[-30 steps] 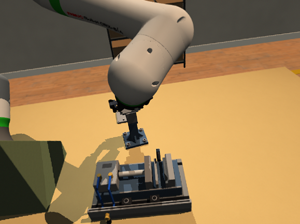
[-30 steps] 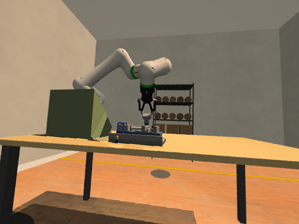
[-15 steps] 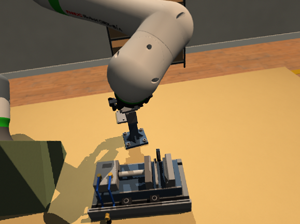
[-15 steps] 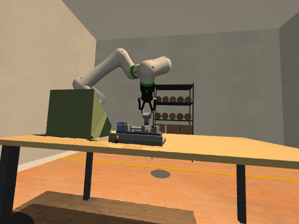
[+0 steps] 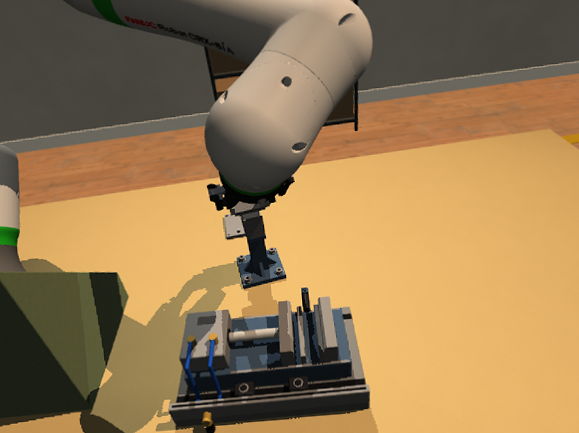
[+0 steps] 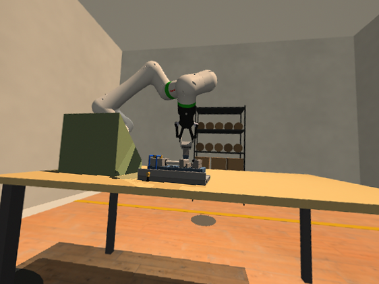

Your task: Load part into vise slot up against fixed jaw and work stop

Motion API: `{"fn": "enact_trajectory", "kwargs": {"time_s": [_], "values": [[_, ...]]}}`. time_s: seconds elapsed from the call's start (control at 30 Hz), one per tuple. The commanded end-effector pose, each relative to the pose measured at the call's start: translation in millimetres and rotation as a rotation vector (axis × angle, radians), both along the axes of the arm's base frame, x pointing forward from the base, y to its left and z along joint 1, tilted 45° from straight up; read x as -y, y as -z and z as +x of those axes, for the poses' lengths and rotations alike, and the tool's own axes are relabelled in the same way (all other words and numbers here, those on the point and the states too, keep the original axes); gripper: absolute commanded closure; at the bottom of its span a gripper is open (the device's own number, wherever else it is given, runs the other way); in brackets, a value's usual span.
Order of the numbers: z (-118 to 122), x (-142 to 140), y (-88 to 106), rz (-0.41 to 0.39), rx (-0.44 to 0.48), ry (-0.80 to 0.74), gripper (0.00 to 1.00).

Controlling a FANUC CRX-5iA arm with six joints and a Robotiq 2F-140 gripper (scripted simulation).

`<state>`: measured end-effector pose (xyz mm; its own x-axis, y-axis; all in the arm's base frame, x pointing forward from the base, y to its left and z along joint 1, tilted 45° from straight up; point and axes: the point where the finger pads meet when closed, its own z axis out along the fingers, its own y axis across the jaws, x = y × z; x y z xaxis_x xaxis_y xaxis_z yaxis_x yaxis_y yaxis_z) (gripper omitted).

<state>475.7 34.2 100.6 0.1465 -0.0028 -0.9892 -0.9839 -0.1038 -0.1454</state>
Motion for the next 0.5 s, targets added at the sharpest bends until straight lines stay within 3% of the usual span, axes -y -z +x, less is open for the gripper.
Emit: {"fn": "enact_trajectory", "kwargs": {"time_s": [0.0,0.47], "values": [[0.1,0.9,-0.7,0.0,0.0,0.0,1.0],[-0.1,5.3,-5.3,0.0,0.0,0.0,1.0]]}}
